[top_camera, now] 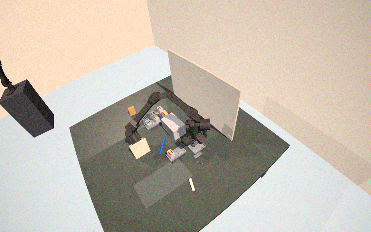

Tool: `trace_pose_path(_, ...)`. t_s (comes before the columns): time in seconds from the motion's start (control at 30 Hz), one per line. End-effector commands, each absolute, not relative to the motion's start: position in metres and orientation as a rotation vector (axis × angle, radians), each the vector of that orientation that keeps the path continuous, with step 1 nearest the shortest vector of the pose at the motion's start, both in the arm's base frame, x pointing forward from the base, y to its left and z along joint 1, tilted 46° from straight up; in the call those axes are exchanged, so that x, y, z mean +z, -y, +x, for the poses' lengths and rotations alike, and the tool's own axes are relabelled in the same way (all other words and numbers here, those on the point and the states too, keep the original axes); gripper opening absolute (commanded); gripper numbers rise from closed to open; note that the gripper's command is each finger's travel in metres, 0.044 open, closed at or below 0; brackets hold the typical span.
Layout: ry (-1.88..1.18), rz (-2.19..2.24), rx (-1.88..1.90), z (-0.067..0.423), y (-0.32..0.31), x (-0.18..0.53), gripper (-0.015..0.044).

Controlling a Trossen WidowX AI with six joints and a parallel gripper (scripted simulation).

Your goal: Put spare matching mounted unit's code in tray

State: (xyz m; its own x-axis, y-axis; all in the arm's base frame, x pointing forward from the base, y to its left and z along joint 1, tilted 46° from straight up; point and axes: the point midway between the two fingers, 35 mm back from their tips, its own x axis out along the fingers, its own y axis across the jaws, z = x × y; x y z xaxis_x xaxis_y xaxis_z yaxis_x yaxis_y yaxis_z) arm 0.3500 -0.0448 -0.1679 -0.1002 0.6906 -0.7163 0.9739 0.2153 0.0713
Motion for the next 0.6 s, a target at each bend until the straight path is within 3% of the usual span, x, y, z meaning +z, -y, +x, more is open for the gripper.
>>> trace_pose_path(0.0, -1.859, 1.55, -0.573, 0.3487, 0.0422, -0.1699, 0.0)
trace_pose_path(0.13, -1.86, 1.55, -0.573, 0.3476, 0.0397, -0.1719, 0.0)
trace_pose_path(0.57, -1.859, 1.54, -0.572, 0.3486, 0.0417, -0.1706, 0.0341)
